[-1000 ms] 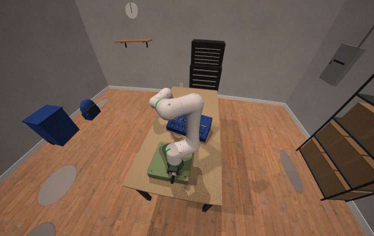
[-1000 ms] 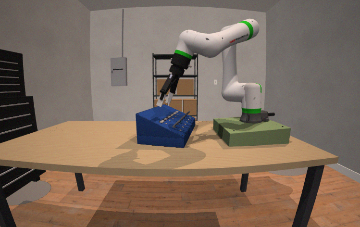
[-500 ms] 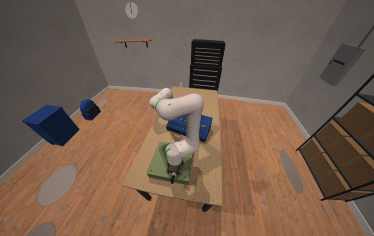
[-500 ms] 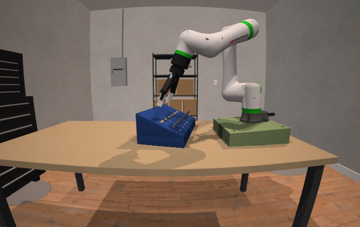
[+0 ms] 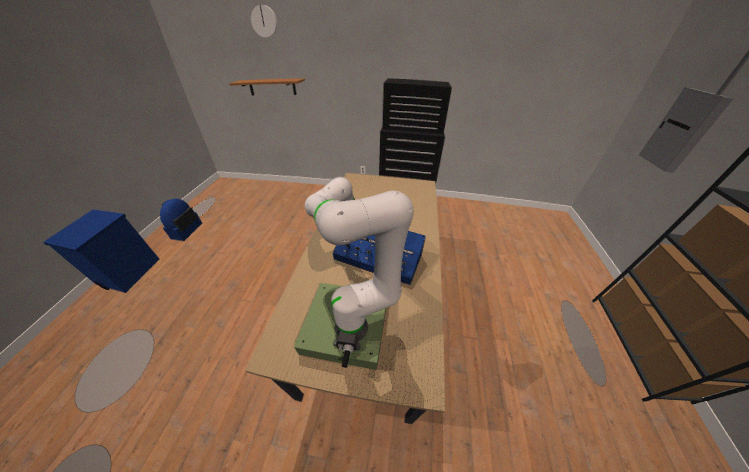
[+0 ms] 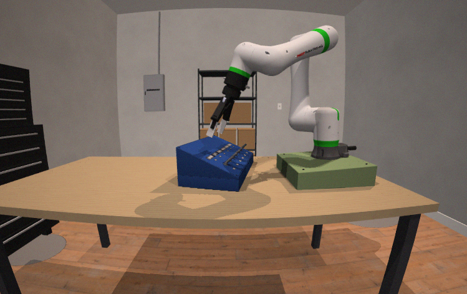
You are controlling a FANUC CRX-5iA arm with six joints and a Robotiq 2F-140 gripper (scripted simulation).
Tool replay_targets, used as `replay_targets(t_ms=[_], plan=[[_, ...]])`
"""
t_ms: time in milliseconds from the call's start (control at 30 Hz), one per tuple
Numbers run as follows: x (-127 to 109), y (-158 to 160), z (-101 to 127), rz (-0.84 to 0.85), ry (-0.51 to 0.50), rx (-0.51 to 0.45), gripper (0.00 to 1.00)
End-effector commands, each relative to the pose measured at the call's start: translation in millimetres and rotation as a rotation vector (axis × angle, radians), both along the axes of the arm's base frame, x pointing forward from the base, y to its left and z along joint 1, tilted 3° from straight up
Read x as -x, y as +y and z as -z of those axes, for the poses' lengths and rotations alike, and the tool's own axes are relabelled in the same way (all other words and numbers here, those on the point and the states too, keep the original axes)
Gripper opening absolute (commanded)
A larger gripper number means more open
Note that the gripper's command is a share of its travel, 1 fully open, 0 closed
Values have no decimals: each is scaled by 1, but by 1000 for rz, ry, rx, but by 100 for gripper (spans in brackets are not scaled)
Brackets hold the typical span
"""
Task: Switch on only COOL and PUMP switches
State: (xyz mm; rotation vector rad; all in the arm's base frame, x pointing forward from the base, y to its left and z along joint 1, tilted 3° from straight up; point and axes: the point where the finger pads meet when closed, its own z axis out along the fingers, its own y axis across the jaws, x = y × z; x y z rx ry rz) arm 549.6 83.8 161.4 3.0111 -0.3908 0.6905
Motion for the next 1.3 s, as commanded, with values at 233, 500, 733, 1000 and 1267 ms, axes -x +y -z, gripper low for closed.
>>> replay_targets(t_ms=[233, 500, 733, 1000, 1267], plan=[[7, -27, 0, -1, 0, -1, 100], [8, -33, 1, -1, 0, -1, 100], [8, -33, 1, -1, 0, -1, 100], [8, -33, 1, -1, 0, -1, 100], [8, -33, 1, -1, 0, -1, 100]])
